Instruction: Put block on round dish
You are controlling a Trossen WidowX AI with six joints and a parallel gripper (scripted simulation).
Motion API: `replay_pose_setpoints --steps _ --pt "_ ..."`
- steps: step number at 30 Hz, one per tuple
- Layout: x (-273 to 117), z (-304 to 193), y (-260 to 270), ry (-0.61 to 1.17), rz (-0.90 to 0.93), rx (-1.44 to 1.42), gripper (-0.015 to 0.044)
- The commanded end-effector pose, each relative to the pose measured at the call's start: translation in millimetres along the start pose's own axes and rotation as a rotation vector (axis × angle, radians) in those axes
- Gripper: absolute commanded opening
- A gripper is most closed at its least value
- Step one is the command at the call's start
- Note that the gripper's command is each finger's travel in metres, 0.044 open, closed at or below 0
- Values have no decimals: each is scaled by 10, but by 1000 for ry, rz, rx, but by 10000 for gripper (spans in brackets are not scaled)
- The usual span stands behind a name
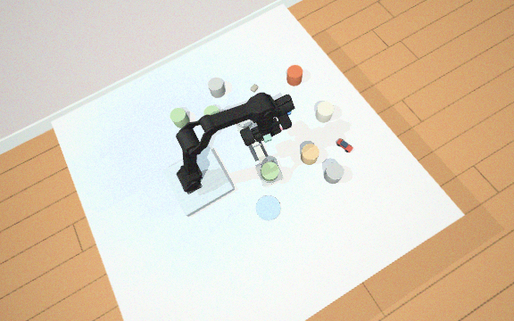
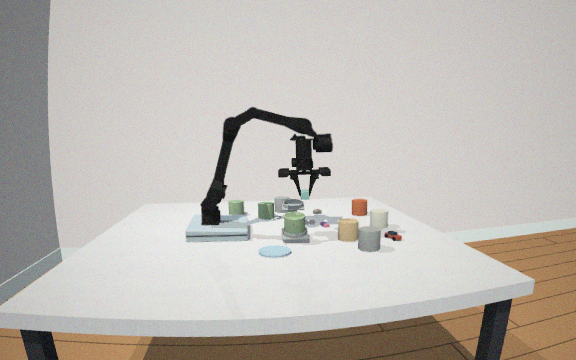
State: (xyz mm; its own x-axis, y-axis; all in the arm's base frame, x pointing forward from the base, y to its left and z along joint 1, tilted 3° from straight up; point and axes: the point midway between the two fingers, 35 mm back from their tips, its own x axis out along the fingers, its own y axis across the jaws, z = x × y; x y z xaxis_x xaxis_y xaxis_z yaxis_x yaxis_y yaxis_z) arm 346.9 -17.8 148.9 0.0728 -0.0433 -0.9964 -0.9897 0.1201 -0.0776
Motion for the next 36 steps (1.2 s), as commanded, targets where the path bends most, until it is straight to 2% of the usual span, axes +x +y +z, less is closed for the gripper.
replay_pose_setpoints --steps 1,36 --pt "3 -127 17 -4 -8 13 0" --pt "311 -1381 337 9 3 57 0"
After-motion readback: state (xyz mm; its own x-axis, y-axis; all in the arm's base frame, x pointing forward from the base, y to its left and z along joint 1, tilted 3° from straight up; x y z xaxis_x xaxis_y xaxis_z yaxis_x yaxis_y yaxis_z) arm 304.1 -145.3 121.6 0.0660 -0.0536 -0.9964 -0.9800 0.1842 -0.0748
